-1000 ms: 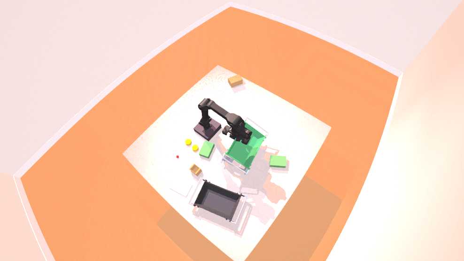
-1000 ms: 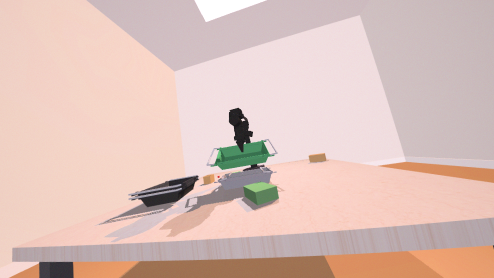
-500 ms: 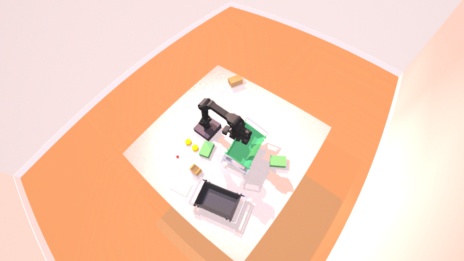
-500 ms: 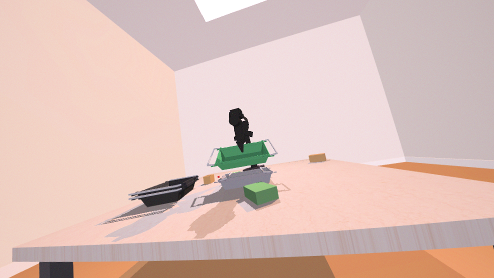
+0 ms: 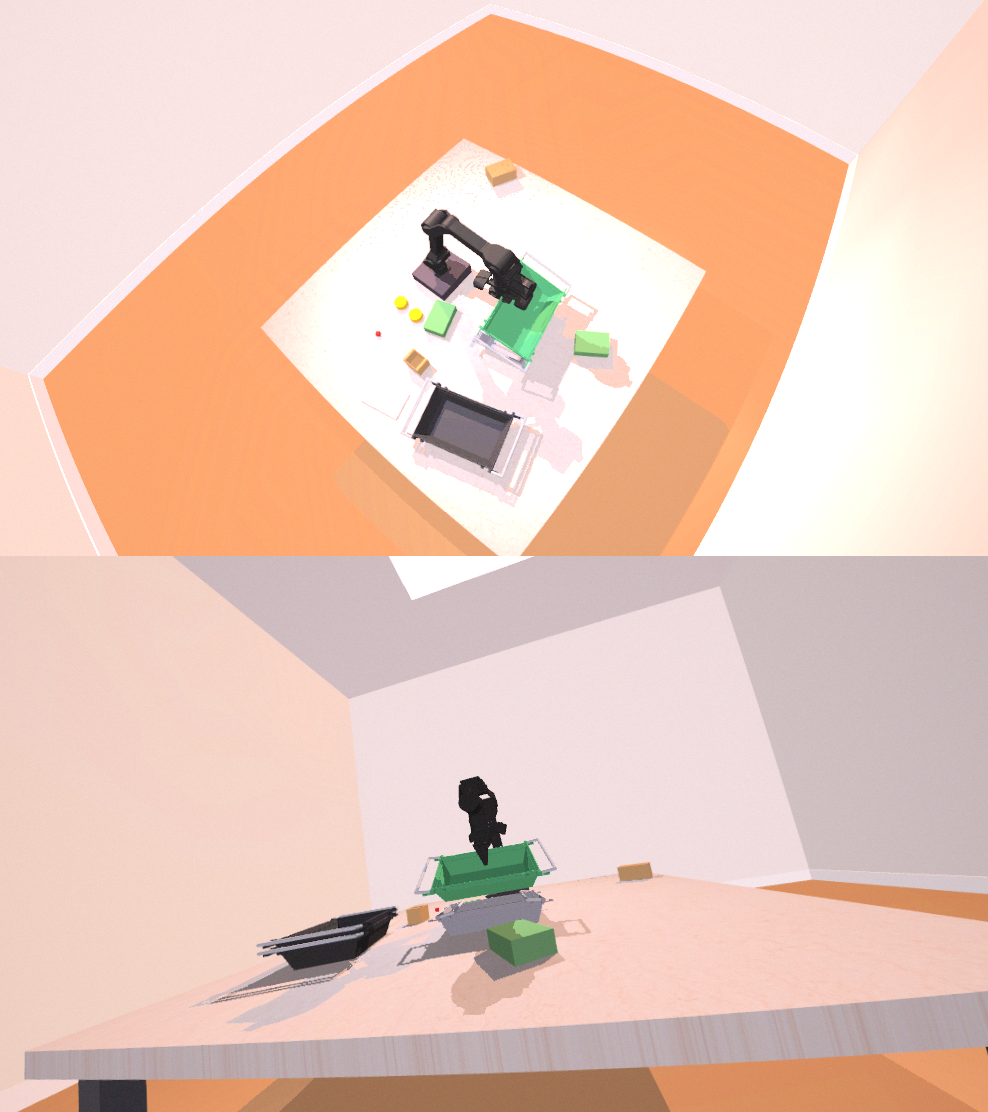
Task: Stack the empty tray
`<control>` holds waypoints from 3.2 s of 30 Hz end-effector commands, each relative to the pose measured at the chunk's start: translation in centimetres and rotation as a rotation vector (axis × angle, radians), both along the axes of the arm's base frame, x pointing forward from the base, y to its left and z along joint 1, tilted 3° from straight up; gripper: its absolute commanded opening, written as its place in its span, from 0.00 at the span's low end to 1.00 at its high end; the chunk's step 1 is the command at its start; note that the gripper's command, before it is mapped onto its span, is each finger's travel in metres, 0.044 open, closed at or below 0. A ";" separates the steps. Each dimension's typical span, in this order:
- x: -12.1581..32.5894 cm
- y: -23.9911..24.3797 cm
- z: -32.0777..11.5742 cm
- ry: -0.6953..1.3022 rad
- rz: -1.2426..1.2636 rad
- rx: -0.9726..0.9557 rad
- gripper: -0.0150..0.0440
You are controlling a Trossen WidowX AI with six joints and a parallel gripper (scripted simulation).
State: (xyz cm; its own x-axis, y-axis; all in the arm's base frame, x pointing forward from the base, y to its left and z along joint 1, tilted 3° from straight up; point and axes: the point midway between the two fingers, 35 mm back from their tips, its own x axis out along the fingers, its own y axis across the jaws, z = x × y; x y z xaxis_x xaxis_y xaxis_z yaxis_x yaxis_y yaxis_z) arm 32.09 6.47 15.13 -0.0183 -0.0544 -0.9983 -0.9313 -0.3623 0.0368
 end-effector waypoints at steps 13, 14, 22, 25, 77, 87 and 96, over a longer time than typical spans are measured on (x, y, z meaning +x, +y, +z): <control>0.1 -0.1 -1.6 -0.026 0.004 0.007 0.25; 0.1 -0.1 -1.8 -0.026 0.004 0.007 0.25; -0.2 -0.2 -2.3 -0.025 0.004 0.007 0.25; -0.5 -0.3 -2.6 -0.025 0.004 0.007 0.25; -2.2 -1.2 -5.8 -0.024 0.004 0.006 0.25; -2.4 -1.2 -6.2 -0.023 0.004 0.006 0.25; -2.7 -1.4 -7.0 -0.023 0.004 0.006 0.25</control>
